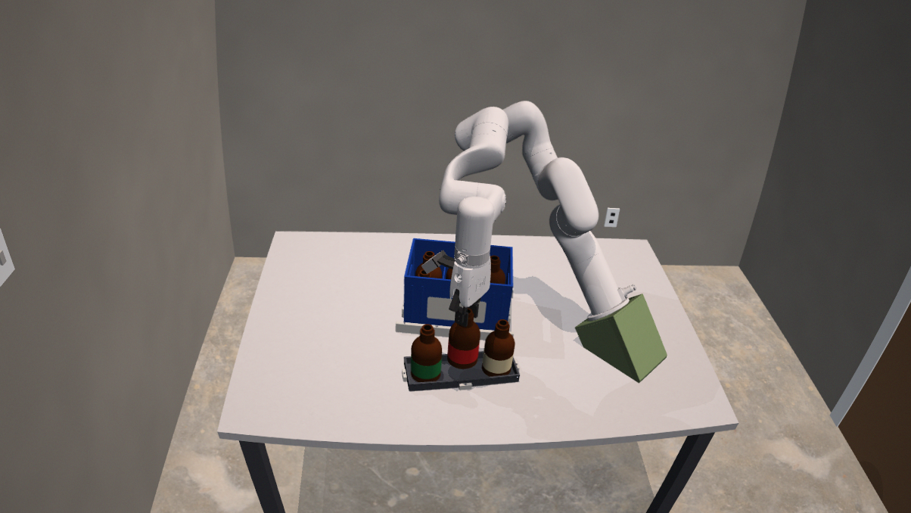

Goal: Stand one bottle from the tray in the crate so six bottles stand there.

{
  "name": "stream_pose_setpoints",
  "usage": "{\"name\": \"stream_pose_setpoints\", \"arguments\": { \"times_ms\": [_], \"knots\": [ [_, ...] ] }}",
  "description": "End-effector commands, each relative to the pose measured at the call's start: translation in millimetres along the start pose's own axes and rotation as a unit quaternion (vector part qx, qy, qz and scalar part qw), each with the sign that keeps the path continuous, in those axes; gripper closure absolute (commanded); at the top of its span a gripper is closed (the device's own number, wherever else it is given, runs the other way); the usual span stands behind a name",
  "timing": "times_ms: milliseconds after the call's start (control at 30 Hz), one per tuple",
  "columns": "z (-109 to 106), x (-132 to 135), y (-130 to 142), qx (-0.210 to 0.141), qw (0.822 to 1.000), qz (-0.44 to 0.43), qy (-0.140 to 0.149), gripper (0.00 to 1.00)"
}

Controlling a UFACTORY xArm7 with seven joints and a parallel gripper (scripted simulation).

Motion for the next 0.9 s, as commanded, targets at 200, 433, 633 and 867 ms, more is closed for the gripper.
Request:
{"name": "stream_pose_setpoints", "arguments": {
  "times_ms": [200, 433, 633, 867],
  "knots": [
    [-4.2, -0.8, 0.0, 0.001, 1.000, 0.000, -0.002, 1.00],
    [-8.5, -0.8, 0.0, 0.001, 1.000, 0.000, -0.002, 1.00],
    [-13.6, -0.8, 0.0, 0.001, 1.000, 0.000, -0.002, 1.00],
    [-22.0, -0.8, 0.1, 0.001, 1.000, 0.000, -0.002, 1.00]
  ]
}}
Point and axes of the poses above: the point where the finger pads meet when closed, its own z axis out along the fingers, its own x axis across the jaws, y = z × x, the point moved 8 cm from there along -z, back along the fingers, and after that the axes turned 9 degrees about -z, right-handed, at the moved point
